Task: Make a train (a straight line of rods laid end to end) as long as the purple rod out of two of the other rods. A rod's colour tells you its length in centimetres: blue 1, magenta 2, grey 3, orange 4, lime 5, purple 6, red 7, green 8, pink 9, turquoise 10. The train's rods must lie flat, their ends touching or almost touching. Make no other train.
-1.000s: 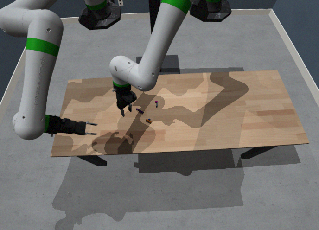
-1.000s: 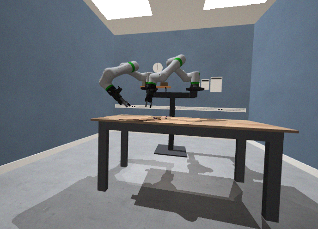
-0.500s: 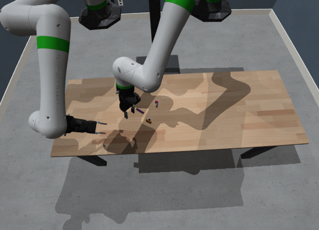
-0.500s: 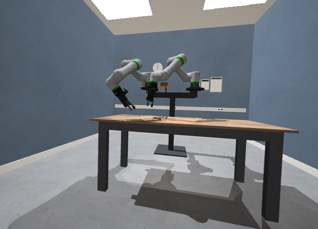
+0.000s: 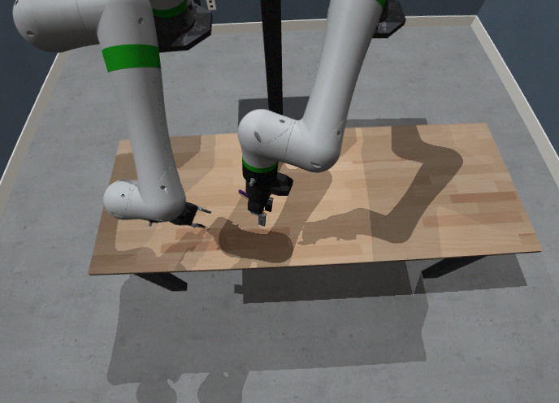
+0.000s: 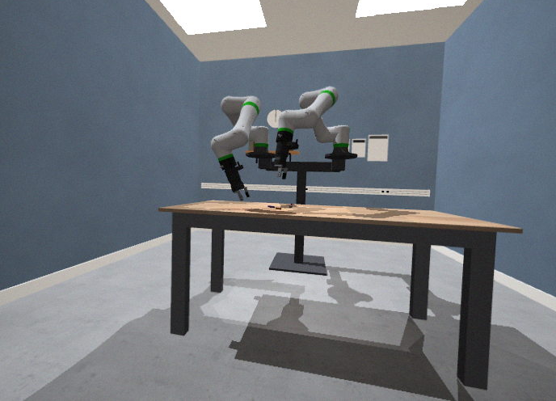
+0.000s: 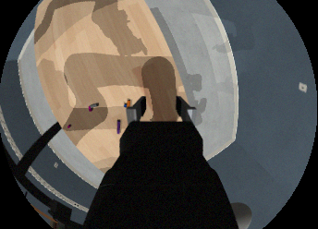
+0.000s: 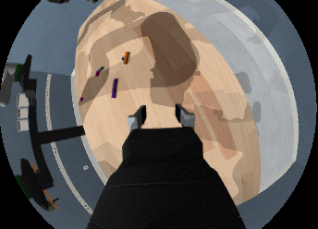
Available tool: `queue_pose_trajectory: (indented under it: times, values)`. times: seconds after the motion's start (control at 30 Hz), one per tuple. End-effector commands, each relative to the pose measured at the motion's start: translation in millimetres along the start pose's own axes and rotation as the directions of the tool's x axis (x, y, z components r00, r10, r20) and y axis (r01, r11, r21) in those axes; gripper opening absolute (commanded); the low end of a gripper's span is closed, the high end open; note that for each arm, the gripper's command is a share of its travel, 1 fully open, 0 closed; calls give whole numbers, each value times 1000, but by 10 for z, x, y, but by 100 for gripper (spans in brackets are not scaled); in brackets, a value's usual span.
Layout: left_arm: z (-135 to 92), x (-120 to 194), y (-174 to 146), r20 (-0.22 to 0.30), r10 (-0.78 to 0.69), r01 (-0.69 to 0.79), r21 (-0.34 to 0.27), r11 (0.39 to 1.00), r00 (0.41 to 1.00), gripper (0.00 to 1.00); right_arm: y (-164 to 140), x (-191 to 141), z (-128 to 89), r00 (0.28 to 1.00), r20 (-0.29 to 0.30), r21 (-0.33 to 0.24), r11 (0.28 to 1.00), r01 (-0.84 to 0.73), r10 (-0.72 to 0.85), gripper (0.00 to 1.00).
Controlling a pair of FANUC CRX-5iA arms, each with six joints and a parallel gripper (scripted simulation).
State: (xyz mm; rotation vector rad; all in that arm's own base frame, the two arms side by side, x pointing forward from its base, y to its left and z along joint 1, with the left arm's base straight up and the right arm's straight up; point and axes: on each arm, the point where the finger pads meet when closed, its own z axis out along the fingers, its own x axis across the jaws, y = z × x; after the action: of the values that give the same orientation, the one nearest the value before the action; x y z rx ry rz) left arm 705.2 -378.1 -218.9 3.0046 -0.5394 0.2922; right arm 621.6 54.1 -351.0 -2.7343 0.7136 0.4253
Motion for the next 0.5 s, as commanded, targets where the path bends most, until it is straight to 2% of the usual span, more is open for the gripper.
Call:
queue_pose_trajectory:
  times: [0.0, 0.1, 0.17, 0.2, 0.3, 0.47]
  values:
    - [-269, 69, -648, 2, -195, 195, 28, 980, 981, 100, -75, -139, 138, 996, -55, -64, 995, -70, 67, 100]
    - [-447, 71, -1106, 1, -297, 296, 41, 954, 955, 100, -116, -250, 224, 991, -91, -95, 989, -109, 101, 100]
    - [-447, 71, -1106, 1, -297, 296, 41, 954, 955, 100, -116, -250, 224, 991, -91, -95, 989, -109, 101, 100]
    - [-629, 58, -1554, 0, -353, 352, 48, 935, 936, 100, -155, -360, 296, 983, -128, -119, 982, -144, 129, 100]
    - [-758, 16, -1858, -4, -437, 436, 59, 898, 900, 100, -184, -442, 342, 977, -156, -132, 977, -167, 146, 100]
    - [-1096, -122, -2613, -13, -575, 574, 76, 815, 818, 100, -260, -657, 440, 958, -225, -149, 965, -217, 181, 100]
